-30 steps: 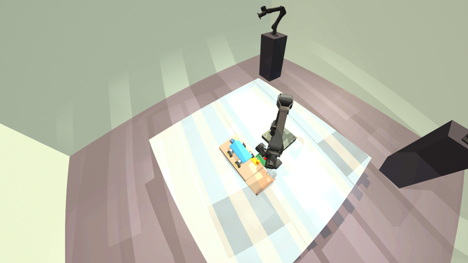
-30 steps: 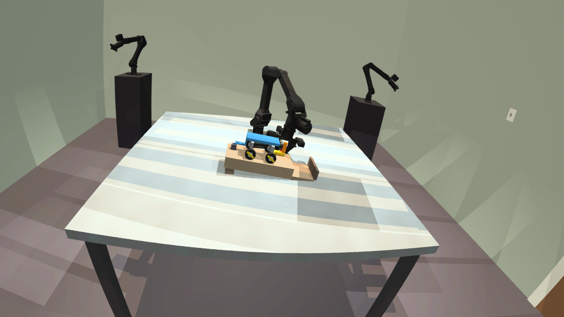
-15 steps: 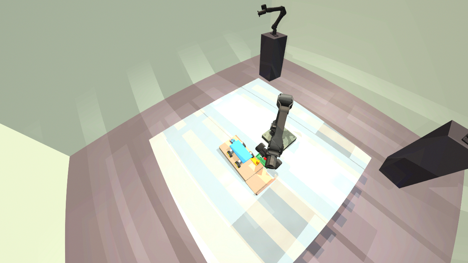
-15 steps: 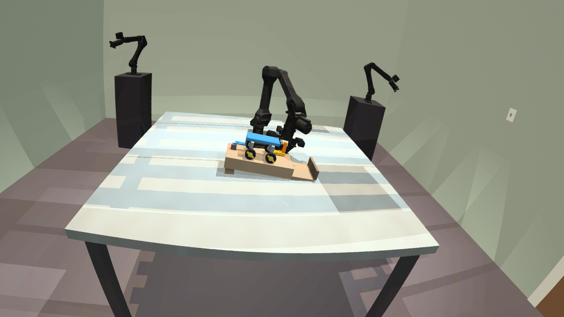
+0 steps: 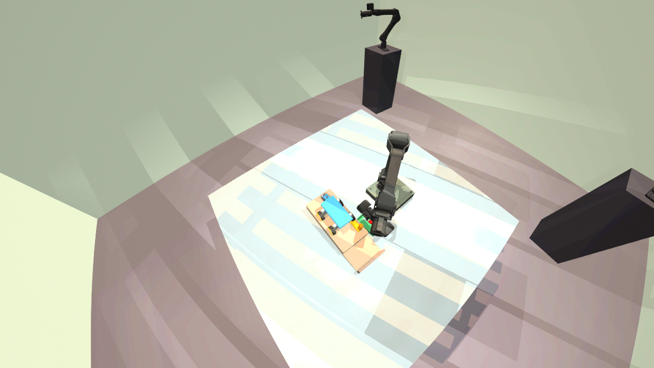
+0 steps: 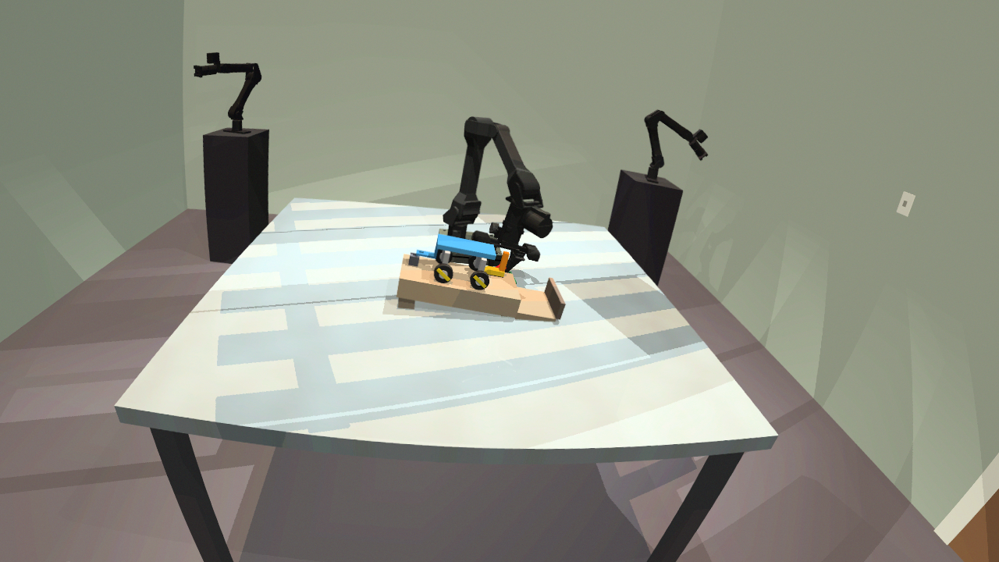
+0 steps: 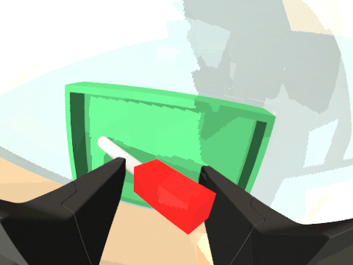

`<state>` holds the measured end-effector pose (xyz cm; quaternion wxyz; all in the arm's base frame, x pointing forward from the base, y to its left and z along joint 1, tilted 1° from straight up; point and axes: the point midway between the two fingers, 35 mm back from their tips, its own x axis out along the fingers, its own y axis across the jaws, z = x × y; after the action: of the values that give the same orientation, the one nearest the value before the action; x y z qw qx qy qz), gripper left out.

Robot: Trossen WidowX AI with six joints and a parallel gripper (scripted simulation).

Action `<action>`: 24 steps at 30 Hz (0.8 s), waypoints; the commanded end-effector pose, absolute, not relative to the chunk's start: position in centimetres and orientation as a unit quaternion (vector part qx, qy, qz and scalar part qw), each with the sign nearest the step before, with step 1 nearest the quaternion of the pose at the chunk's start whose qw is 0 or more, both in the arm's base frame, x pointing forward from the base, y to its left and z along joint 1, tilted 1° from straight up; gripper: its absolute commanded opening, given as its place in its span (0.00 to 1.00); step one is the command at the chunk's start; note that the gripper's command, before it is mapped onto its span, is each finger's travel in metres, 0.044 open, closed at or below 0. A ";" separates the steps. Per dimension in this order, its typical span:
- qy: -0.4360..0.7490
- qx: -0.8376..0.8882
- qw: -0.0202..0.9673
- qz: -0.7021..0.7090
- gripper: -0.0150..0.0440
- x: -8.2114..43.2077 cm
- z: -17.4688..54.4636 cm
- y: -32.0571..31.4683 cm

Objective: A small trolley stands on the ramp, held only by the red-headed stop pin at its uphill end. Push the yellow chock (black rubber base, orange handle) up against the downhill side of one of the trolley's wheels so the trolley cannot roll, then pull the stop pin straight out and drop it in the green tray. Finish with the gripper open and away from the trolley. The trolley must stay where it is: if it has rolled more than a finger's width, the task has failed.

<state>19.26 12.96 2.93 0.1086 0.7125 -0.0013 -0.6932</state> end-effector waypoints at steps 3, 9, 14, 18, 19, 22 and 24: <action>-0.001 0.713 0.109 -0.693 0.71 19.3 2.9 13.0; -0.001 0.713 0.109 -0.693 0.83 19.3 2.9 13.0; -0.001 0.713 0.108 -0.693 0.83 19.3 3.0 13.0; 0.002 0.713 0.104 -0.694 0.83 19.2 4.7 12.9; 0.003 0.713 0.103 -0.694 0.83 19.1 5.0 12.9; 0.003 0.713 0.103 -0.694 0.92 19.0 5.7 12.8; 0.003 0.713 0.103 -0.694 1.00 19.0 6.5 12.7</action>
<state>18.93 12.60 5.44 0.1051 0.7115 -0.0019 -0.6948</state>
